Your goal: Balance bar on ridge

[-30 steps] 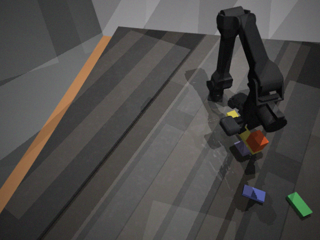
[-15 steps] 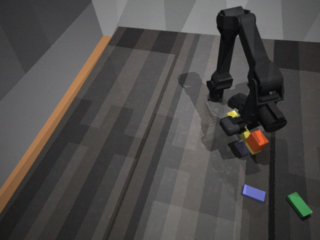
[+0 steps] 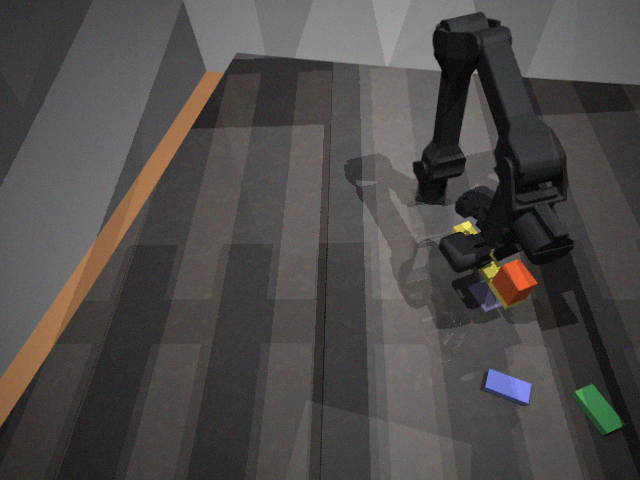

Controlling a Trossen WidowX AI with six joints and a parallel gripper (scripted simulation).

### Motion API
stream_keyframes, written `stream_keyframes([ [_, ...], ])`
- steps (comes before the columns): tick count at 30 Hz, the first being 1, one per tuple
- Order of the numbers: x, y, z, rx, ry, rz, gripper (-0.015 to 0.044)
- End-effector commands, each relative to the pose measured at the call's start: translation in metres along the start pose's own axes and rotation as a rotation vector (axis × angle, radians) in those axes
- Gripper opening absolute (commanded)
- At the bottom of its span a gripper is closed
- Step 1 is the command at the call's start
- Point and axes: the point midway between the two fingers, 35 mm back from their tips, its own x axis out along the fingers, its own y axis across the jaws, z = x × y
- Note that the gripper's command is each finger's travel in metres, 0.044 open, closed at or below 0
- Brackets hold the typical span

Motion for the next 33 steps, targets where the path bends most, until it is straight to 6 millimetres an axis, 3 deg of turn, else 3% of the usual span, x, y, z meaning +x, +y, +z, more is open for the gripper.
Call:
stream_keyframes([
  [1, 0.002, -0.0001, 0.0001, 0.002, 0.0, 0.0, 0.0],
  [33, 0.0047, -0.0001, 0.0006, 0.002, 0.0, 0.0, 0.0],
])
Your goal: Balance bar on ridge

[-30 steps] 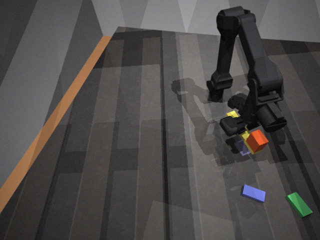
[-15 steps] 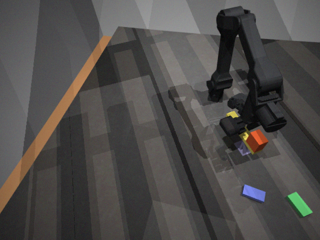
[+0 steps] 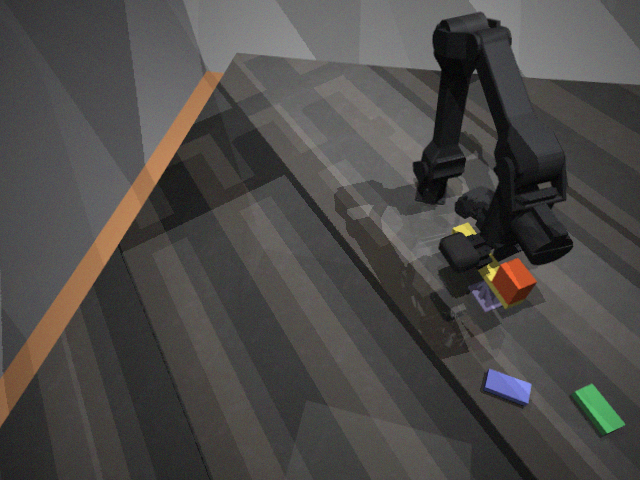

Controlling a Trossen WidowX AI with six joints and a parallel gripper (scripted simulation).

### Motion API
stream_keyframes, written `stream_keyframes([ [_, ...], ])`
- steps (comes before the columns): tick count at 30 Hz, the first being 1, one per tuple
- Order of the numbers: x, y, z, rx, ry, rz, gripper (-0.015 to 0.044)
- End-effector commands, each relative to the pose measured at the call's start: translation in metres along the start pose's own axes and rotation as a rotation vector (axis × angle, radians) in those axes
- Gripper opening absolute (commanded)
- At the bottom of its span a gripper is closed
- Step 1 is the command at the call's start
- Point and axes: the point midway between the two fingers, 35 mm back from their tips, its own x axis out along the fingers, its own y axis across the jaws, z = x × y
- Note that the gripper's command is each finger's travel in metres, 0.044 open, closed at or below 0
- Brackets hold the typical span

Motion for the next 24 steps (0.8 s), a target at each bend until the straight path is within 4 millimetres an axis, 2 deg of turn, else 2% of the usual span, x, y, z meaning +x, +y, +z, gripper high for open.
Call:
stream_keyframes([
  [1, 0.0031, -0.0001, 0.0006, 0.002, -0.002, -0.001, 0.0],
  [24, 0.0004, -0.0001, 0.0006, 0.002, -0.002, -0.001, 0.0],
])
